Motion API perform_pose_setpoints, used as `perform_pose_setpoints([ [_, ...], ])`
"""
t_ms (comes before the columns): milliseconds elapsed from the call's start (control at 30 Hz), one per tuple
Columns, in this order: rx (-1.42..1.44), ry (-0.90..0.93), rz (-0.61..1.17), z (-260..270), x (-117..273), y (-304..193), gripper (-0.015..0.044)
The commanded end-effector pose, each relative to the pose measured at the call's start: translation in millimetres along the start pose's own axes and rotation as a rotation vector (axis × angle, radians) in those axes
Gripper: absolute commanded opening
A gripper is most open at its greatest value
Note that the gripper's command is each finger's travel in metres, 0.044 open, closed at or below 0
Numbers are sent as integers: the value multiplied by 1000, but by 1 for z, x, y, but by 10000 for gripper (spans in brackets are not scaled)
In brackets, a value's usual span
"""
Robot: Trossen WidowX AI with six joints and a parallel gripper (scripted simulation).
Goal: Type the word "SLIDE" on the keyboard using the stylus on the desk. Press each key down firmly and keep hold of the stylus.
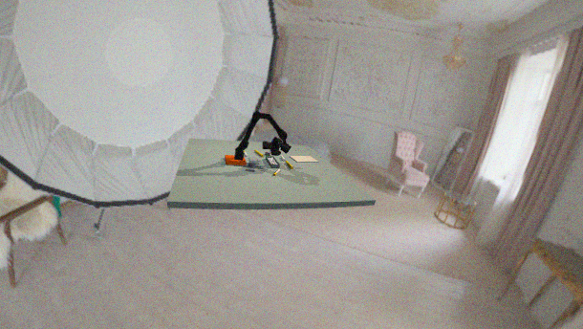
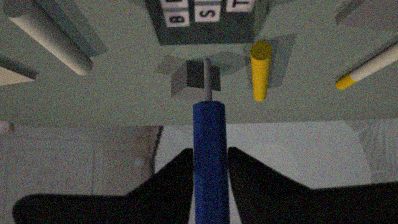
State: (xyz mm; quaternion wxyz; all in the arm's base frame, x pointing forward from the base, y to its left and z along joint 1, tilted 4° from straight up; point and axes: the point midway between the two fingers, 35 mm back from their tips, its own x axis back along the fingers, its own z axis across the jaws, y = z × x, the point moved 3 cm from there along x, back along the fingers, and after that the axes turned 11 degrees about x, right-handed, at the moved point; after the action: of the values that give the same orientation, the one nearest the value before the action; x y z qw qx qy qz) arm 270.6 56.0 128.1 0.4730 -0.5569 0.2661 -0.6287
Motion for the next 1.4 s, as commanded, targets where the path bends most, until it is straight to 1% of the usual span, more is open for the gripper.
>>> perform_pose_setpoints([
  [0,2,0,1,1,3,-5,81],
  [33,-1,5,-2,0,2,-1,84],
  [100,-24,41,-14,0,7,0,71],
  [433,-191,318,-77,-6,49,11,4],
  [600,-259,437,-90,-10,67,14,0],
  [900,-262,442,-90,-11,67,15,0],
  [1367,-262,442,-90,-17,51,43,0],
])
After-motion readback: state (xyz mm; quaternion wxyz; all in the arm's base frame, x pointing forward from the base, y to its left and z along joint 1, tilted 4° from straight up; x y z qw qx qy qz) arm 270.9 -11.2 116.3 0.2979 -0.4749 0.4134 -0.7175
